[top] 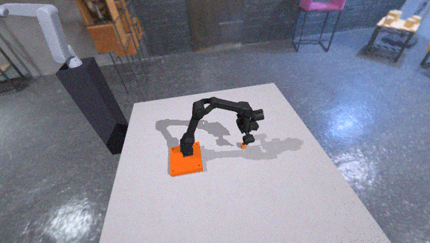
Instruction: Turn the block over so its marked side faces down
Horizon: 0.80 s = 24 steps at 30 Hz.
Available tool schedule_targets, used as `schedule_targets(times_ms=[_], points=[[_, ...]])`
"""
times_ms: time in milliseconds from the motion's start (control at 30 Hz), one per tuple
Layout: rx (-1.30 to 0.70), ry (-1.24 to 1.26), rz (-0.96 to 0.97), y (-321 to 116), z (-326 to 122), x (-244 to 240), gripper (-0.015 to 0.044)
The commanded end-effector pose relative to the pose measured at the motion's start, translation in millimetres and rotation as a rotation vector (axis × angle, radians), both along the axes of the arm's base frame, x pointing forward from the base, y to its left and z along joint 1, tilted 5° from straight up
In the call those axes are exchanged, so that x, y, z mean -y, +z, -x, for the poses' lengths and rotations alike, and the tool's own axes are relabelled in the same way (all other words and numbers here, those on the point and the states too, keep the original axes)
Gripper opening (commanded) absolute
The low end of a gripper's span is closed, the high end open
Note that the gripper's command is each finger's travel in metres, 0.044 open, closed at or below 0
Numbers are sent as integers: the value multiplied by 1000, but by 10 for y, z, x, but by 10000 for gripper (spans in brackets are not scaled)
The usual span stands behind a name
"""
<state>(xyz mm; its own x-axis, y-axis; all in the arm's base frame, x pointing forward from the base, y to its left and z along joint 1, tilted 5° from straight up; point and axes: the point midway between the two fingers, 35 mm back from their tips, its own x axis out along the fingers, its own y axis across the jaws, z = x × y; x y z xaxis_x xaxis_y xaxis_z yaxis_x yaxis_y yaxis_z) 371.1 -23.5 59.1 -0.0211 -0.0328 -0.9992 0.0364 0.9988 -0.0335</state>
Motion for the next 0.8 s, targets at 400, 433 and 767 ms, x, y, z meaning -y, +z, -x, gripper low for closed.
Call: schedule_targets(times_ms=[400,433,767], points=[[-27,-8,-6,-418,53,-12,440],[-27,-8,-6,-434,54,-12,440],[-27,-8,-6,-598,62,-7,440]])
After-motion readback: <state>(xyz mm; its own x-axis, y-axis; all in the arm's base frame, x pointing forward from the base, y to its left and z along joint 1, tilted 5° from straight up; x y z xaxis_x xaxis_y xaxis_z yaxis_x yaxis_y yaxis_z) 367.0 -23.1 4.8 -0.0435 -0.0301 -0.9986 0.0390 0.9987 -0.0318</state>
